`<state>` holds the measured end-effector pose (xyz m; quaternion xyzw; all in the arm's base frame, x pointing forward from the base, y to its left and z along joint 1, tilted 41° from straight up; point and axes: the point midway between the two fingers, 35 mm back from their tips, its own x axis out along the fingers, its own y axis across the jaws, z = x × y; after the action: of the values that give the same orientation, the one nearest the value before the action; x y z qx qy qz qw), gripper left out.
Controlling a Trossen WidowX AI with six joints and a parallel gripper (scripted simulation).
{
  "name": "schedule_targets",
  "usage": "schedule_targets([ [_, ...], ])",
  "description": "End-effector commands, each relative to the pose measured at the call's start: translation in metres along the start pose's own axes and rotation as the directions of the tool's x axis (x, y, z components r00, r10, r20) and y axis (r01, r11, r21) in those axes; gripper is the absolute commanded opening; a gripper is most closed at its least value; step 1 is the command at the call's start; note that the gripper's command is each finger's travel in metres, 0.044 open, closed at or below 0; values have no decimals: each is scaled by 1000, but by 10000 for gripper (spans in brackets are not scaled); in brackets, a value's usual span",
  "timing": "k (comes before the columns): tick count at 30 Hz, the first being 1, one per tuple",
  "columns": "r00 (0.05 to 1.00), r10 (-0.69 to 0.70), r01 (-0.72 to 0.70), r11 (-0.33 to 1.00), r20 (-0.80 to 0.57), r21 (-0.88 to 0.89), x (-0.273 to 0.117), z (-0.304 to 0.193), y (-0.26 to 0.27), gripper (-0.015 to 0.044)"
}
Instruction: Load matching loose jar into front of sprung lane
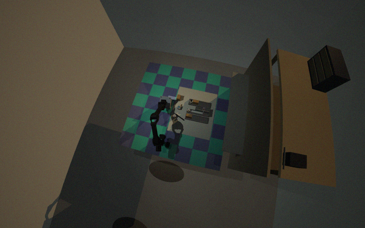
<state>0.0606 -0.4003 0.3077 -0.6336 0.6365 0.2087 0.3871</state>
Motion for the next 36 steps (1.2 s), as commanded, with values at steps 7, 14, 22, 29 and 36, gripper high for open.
schedule_targets([
  [7,991,30,-70,945,129,319,4,83,-52,440],
  [14,977,81,-173,841,197,512,-1,152,-74,440],
  [22,965,146,-258,690,218,676,-12,221,-81,440],
  [29,963,196,-264,534,187,803,-24,274,-74,440],
  [36,968,219,-202,381,124,902,-35,318,-57,440],
])
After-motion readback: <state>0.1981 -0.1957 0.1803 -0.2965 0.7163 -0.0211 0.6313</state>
